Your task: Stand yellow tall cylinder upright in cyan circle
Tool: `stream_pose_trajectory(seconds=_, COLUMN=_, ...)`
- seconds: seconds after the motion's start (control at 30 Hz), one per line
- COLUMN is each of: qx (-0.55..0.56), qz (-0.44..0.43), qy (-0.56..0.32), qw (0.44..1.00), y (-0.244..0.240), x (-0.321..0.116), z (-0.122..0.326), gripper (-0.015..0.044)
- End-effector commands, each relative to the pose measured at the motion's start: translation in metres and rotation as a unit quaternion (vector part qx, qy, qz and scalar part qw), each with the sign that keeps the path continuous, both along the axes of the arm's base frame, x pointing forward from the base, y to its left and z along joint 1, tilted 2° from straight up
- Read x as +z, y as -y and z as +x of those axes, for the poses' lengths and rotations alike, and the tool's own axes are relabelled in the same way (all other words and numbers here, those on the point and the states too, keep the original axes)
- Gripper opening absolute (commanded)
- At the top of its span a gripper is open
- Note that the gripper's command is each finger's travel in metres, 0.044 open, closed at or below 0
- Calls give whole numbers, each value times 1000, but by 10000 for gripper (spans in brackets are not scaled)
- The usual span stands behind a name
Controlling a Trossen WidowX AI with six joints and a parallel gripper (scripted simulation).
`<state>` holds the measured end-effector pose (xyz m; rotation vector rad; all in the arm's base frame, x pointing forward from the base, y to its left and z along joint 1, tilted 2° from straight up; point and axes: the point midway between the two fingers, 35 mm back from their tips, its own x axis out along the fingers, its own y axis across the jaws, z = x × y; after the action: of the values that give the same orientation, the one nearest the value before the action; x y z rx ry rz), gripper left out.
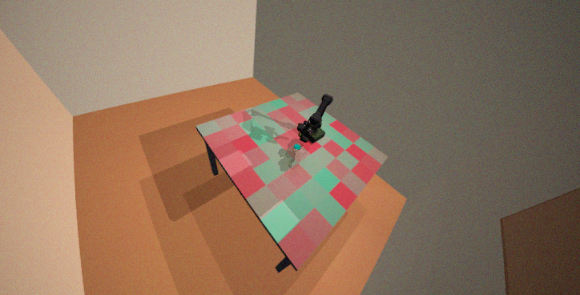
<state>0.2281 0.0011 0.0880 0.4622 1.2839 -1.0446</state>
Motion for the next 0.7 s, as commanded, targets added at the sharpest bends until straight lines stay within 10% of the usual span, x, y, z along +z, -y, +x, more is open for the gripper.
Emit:
stream_pose_trajectory(seconds=0.0, qx=-2, qz=-14, qy=3, qw=1000, y=1, x=-1, z=-1, gripper=105)
stream_pose_trajectory(seconds=0.67, qx=-4, qz=-78, qy=20, qw=997, y=2, x=-4, z=-5, gripper=105)
